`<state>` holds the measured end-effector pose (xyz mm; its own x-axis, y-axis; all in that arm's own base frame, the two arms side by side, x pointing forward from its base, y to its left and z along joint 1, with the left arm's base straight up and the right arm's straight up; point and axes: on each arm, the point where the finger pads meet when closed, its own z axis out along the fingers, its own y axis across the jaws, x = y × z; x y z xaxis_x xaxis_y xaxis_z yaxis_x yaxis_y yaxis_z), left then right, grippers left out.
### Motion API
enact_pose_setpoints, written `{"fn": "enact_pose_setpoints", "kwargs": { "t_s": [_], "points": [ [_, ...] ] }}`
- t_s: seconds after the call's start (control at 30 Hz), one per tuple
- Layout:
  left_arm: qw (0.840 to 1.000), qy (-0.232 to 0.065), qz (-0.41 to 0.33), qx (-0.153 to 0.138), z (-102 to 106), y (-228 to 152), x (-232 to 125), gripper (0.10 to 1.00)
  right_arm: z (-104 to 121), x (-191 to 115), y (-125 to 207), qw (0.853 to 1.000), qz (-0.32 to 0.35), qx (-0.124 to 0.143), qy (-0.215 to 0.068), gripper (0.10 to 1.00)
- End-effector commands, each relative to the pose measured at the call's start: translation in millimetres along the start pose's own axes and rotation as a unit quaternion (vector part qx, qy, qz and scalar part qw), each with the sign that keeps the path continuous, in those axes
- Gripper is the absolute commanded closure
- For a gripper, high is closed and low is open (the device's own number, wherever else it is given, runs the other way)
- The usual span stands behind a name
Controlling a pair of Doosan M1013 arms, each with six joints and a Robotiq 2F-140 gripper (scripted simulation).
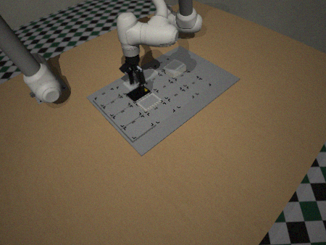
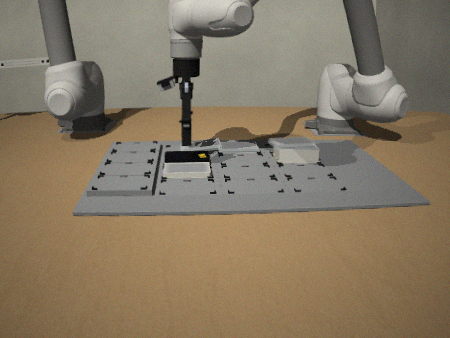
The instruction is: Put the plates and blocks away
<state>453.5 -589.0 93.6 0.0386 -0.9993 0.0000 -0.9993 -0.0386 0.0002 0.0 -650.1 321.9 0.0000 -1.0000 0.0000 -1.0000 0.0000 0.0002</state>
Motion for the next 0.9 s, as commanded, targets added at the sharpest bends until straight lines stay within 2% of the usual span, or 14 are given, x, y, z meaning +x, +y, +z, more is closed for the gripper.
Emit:
{"fn": "enact_pose_setpoints", "kwargs": {
  "t_s": [0.0,0.33,0.73,0.87],
  "points": [
    [1.0,0.001,0.0,0.001,-5,0,0,0.4,-1,0,0,1.0,0.0,0.0,0.001,0.098],
    [1.0,0.001,0.0,0.001,-15,0,0,0.4,-1,0,0,1.0,0.0,0.0,0.001,0.098],
    [1.0,0.001,0.0,0.001,-15,0,0,0.4,-1,0,0,1.0,0.0,0.0,0.001,0.098],
    [0.998,0.001,-0.058,0.001,-15,0,-16,0.4,-1,0,0,1.0,0.0,0.0,0.001,0.098]
  ]
}}
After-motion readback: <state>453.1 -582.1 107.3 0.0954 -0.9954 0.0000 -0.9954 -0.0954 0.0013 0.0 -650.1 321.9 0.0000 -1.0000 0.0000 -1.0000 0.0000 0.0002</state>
